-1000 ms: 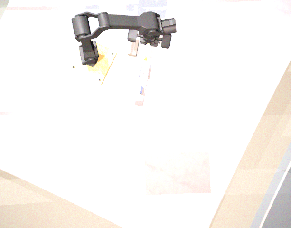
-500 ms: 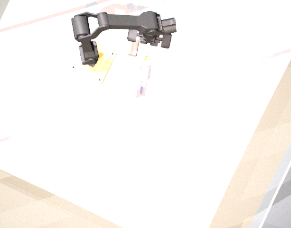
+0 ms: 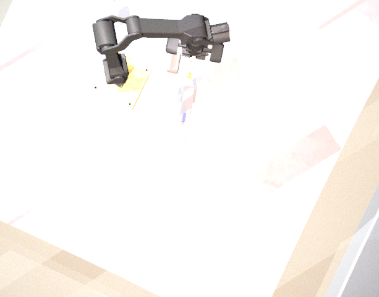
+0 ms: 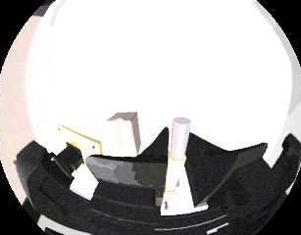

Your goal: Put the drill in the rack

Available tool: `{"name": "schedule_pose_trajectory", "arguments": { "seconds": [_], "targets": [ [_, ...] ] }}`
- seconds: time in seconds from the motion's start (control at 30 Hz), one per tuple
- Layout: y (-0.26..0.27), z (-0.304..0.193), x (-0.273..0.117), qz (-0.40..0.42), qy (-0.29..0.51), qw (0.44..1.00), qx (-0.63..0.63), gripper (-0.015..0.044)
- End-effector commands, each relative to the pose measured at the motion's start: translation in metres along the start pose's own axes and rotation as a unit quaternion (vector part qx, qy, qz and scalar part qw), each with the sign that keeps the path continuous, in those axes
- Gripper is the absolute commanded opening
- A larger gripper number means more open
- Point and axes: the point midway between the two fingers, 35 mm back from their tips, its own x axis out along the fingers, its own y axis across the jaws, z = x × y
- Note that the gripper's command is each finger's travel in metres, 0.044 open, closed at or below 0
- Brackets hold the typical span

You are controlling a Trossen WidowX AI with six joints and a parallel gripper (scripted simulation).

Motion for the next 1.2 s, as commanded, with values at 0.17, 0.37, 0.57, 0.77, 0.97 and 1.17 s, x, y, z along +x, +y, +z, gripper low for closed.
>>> {"name": "schedule_pose_trajectory", "arguments": {
  "seconds": [0.17,0.37,0.57,0.77,0.97,1.17],
  "targets": [
    [-0.001,0.001,-0.004,-0.002,-0.001,1.000,-0.003,0.0000],
    [-0.002,0.001,-0.006,-0.002,-0.001,1.000,-0.003,0.0000],
    [-0.002,0.001,-0.008,-0.002,-0.001,1.000,-0.003,0.0000],
    [-0.003,0.002,-0.009,-0.002,-0.001,1.000,-0.003,0.0000],
    [0.004,0.003,-0.007,-0.002,-0.002,1.000,-0.003,0.0000],
    [0.014,0.006,-0.005,-0.002,-0.002,1.000,-0.003,0.0000]
  ]
}}
